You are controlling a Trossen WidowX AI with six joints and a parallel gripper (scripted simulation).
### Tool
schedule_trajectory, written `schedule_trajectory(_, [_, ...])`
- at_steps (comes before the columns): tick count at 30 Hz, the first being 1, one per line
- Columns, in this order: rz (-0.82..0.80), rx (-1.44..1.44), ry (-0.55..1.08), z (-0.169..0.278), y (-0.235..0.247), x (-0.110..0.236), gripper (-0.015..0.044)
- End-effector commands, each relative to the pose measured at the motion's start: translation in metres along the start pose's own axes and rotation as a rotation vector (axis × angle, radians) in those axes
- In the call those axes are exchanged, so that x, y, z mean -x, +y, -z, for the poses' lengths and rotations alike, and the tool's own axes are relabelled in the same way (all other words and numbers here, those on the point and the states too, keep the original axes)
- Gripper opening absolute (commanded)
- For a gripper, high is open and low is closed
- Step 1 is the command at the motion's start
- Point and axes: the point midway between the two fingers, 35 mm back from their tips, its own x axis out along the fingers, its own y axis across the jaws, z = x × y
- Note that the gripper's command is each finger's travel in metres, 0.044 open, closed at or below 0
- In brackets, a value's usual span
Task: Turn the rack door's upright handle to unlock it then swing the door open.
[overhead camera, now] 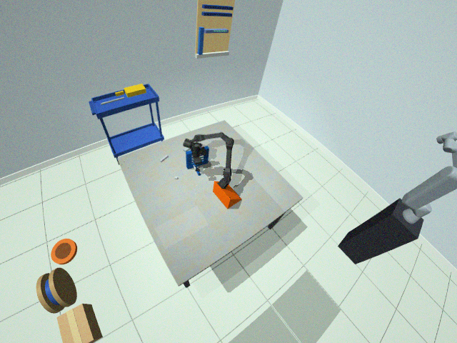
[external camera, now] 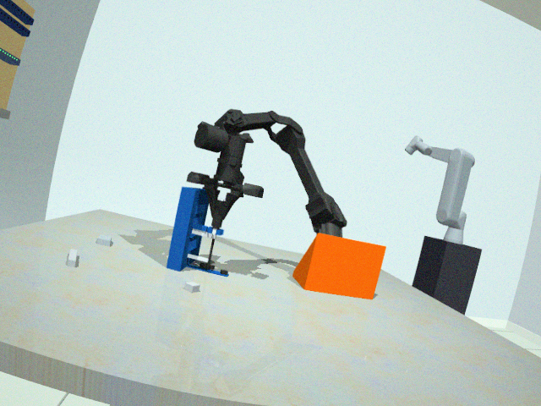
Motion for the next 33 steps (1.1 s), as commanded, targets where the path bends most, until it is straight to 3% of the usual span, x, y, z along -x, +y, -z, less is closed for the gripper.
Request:
schedule_trajectory(1, [-0.001,0.049,-0.001,-0.001,-0.001,0.0,0.001])
schedule_trajectory(33, [0.001,0.754,-0.002,-0.036,-0.038,0.0,0.001])
